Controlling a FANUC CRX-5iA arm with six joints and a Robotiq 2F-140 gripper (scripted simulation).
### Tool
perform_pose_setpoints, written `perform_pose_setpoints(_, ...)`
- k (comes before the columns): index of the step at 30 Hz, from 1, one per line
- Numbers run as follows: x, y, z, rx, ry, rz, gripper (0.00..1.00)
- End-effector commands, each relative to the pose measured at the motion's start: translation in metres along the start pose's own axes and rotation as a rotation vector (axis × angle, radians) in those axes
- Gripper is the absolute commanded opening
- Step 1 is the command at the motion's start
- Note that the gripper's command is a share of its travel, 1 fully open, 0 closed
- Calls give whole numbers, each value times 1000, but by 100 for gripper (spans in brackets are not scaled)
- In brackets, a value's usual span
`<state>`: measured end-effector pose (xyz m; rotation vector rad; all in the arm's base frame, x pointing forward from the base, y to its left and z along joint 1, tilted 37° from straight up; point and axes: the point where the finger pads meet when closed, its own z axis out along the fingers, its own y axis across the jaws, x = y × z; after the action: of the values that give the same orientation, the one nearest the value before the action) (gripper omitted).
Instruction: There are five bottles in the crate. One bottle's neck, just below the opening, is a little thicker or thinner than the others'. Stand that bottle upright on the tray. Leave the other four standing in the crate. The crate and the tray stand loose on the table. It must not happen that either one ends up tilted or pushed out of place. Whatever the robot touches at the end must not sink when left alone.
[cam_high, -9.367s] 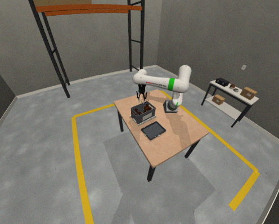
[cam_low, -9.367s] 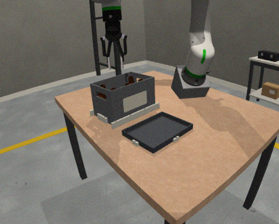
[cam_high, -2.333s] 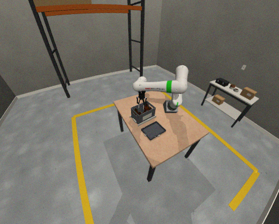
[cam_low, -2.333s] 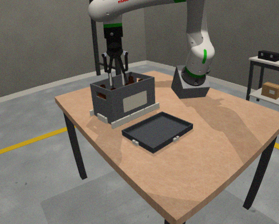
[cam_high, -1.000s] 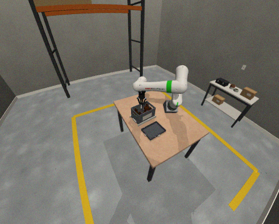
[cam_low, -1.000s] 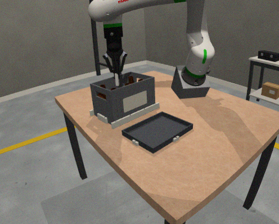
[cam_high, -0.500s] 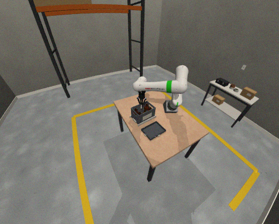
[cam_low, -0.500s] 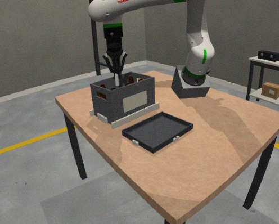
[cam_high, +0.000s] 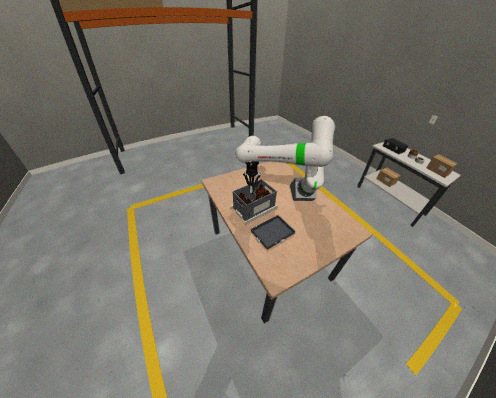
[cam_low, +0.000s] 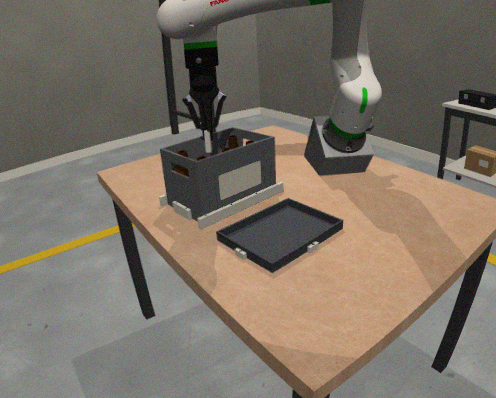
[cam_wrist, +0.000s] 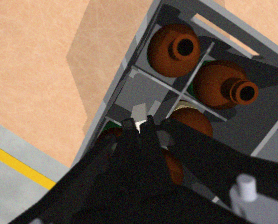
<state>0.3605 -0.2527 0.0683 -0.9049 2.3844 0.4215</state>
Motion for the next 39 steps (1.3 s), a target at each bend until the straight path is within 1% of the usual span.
perform_pose_setpoints(1, 0, 0, -1, 1, 1, 0, 10)
perform_pose_setpoints(19, 0, 0, -1, 1, 1, 0, 10)
perform_pose_setpoints(20, 0, 0, -1, 1, 1, 0, 44)
perform_pose_setpoints(39, 0, 0, -1, 1, 1, 0, 44)
